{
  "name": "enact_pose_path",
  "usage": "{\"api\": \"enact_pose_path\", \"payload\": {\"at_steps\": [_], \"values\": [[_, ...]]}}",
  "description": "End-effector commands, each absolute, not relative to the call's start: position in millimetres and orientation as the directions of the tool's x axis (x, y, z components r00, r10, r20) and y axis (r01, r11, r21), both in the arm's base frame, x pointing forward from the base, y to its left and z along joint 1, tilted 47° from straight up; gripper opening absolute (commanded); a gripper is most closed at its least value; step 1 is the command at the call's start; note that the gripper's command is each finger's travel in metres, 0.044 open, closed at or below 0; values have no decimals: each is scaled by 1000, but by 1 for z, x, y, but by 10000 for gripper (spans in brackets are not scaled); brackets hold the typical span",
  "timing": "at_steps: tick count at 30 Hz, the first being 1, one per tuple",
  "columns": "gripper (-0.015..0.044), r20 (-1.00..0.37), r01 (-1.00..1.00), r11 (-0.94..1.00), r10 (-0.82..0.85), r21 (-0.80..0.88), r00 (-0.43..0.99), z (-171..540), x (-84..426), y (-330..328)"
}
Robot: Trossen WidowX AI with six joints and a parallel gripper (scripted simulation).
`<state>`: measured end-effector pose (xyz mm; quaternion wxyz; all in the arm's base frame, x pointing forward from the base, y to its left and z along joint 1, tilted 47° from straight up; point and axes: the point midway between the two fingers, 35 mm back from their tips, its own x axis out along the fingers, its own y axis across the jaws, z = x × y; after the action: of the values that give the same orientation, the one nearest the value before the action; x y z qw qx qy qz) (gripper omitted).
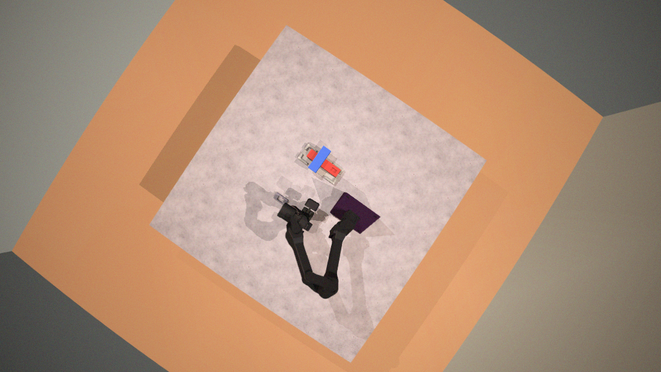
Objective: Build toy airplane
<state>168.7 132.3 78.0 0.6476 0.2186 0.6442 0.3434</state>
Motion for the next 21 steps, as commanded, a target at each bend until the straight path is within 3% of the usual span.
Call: {"api": "enact_pose_path", "payload": {"at_steps": [1,21], "values": [[0,-683,-161,667,728,727,-64,78,169,133],[0,-706,-145,695,708,704,-37,106,179,101]]}}
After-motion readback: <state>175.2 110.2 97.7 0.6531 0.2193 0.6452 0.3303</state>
